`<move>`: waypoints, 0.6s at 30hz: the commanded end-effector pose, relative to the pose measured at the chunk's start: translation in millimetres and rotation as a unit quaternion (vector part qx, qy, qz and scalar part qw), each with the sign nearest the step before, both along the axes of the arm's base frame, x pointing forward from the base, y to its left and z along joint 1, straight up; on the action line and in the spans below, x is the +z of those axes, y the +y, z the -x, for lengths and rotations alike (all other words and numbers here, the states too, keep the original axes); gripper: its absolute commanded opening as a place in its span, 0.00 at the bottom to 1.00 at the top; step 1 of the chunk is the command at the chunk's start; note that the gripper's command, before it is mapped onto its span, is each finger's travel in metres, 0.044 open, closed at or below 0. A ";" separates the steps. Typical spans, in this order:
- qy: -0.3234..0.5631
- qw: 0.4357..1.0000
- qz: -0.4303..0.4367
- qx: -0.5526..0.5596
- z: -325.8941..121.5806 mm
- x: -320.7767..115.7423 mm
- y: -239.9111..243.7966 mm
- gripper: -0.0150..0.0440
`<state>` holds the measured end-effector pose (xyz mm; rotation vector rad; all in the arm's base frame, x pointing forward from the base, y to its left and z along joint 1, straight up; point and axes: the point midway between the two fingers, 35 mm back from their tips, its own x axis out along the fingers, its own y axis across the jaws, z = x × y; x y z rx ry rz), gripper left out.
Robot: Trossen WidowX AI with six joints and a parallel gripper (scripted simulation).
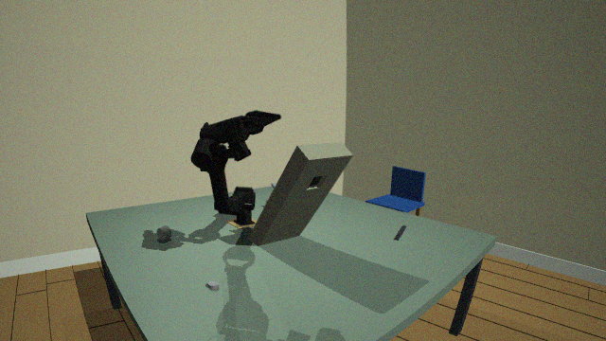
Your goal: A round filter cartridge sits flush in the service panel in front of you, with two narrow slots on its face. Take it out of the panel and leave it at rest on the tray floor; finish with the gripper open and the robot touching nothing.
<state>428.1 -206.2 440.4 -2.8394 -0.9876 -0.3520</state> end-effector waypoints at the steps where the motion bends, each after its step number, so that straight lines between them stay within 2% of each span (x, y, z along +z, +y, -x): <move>1: -0.004 1.000 0.003 -0.002 1.9 2.3 -0.1 0.89; 6: -0.112 0.987 0.090 -0.066 51.4 56.5 0.5 0.67; 12: -0.215 0.945 0.190 -0.155 109.3 96.8 -9.4 0.41; 18: -0.318 0.858 0.314 -0.253 177.7 135.8 -3.4 0.41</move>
